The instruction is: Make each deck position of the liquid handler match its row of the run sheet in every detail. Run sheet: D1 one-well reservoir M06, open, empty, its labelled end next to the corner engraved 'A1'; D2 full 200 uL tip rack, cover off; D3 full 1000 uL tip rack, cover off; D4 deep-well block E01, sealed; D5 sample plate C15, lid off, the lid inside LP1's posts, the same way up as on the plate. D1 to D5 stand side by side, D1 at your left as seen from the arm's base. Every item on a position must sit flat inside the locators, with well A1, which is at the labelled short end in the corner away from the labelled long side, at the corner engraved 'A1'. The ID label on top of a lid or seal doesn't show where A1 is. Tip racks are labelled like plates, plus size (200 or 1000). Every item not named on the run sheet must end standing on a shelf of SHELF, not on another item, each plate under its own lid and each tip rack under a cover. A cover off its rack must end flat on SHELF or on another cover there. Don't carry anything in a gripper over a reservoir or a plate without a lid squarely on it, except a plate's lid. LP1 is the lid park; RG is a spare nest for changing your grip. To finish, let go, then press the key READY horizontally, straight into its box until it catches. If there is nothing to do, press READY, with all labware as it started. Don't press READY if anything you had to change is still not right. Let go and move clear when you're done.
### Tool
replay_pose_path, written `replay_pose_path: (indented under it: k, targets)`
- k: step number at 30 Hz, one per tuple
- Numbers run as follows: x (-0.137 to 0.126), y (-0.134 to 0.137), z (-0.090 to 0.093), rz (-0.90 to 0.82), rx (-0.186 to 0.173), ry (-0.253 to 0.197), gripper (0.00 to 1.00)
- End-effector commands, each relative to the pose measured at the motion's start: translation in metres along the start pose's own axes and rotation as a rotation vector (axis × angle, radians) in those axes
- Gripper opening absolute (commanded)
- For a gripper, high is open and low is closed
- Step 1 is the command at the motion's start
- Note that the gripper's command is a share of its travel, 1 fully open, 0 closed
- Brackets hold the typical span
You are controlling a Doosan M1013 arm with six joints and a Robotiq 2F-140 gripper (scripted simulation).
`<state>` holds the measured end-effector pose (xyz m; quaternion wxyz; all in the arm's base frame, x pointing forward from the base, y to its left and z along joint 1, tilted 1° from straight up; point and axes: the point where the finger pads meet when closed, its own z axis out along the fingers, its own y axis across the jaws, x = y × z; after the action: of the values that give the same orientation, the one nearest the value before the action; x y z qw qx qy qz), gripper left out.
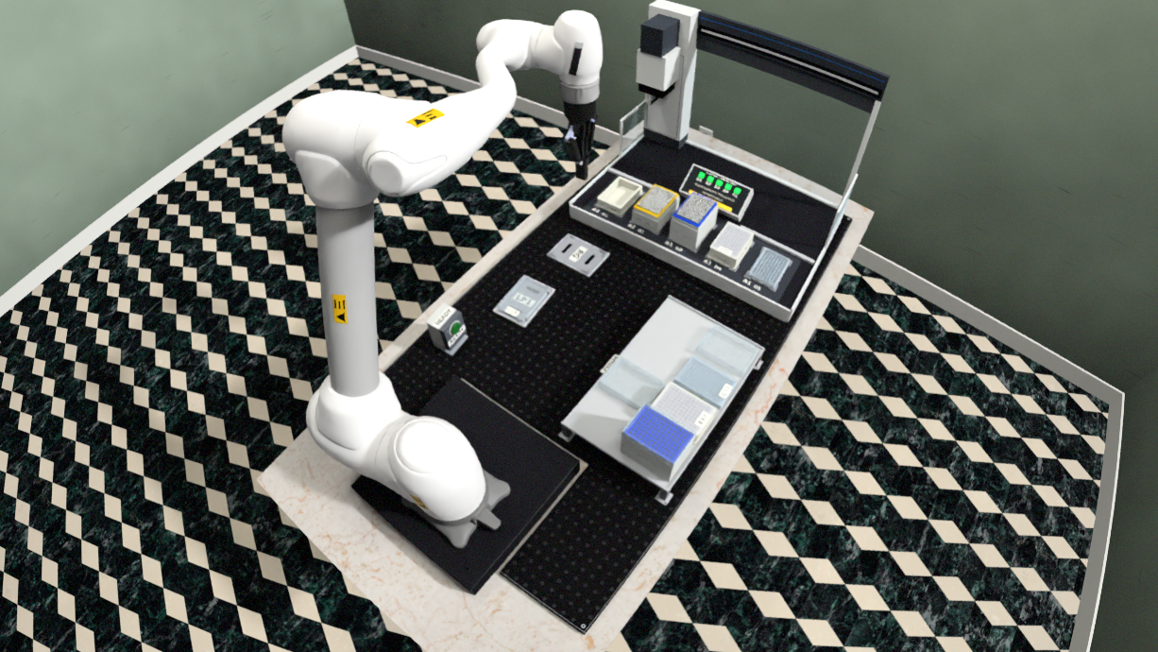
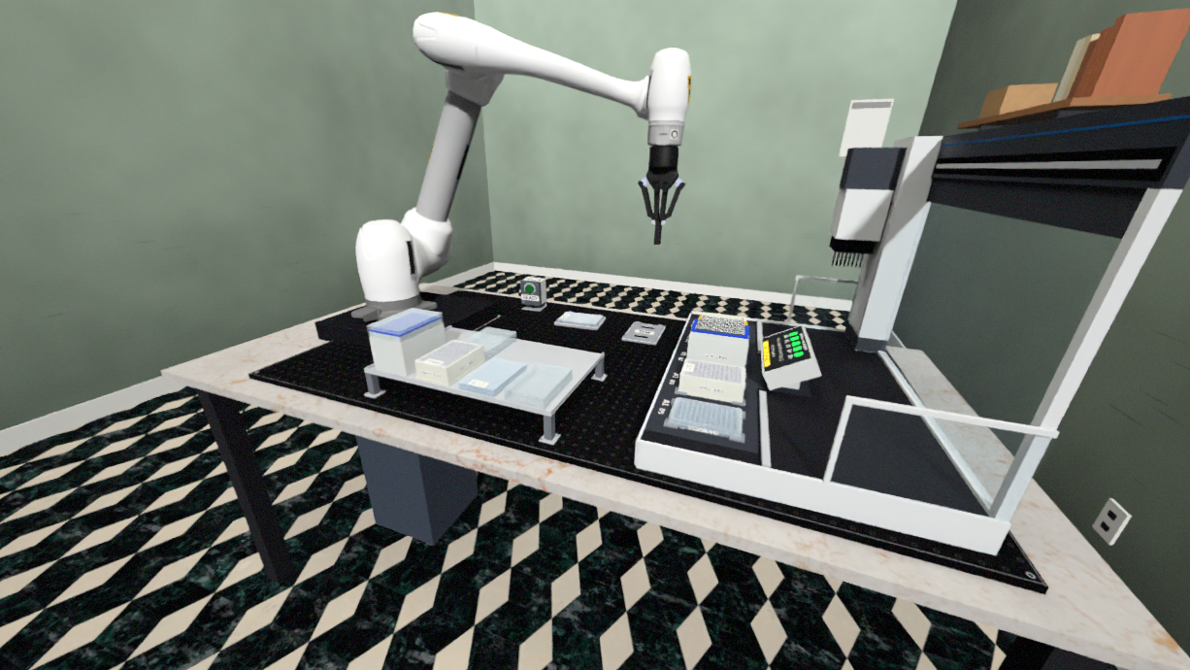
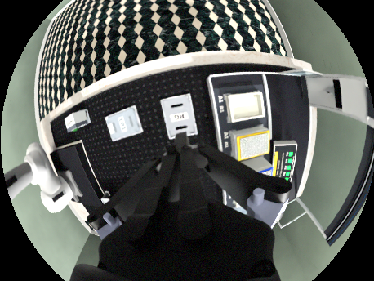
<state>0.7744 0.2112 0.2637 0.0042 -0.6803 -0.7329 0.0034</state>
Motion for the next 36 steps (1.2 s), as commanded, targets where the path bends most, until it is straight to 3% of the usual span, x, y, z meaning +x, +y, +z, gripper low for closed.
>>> replay_pose_path:
  k: [1,36]
  targets:
    - [0.001,-0.014,-0.002,0.0,-0.002,0.001,0.1]
    - [0.014,-0.168,-0.001,0.0,-0.002,0.001,0.1]
